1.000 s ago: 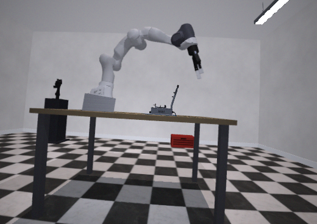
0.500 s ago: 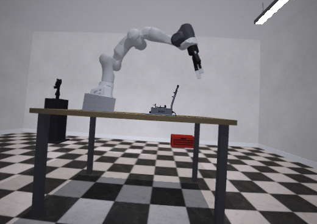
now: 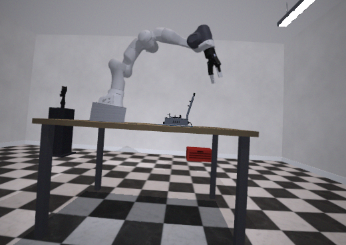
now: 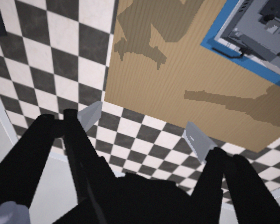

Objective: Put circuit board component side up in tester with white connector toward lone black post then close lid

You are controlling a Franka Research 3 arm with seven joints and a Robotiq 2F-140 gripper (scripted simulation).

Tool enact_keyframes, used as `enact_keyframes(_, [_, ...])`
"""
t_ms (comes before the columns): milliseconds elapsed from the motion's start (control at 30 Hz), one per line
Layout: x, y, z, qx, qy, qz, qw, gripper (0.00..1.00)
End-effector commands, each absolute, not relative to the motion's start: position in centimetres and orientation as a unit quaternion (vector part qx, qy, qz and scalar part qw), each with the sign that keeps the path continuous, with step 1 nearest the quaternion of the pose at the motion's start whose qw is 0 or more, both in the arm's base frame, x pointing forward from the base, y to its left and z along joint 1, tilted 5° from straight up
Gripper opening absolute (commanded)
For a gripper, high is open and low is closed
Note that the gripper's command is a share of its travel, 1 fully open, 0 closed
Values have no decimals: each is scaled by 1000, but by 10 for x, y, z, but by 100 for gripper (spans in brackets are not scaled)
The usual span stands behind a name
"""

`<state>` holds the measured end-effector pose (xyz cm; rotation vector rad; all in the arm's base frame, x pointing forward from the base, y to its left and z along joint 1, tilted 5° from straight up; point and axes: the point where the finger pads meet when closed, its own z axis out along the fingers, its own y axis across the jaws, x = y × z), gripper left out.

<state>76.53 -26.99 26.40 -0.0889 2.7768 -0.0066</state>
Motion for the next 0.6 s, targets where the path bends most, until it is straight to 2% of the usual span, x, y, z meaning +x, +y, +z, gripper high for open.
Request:
enact_keyframes(0, [756,-268,257,-92,982,-7,167,100])
enact_keyframes(333, [742,-220,281,-242,959,-13,146,100])
enact_keyframes(567, [742,-220,281,-242,959,-13,146,100])
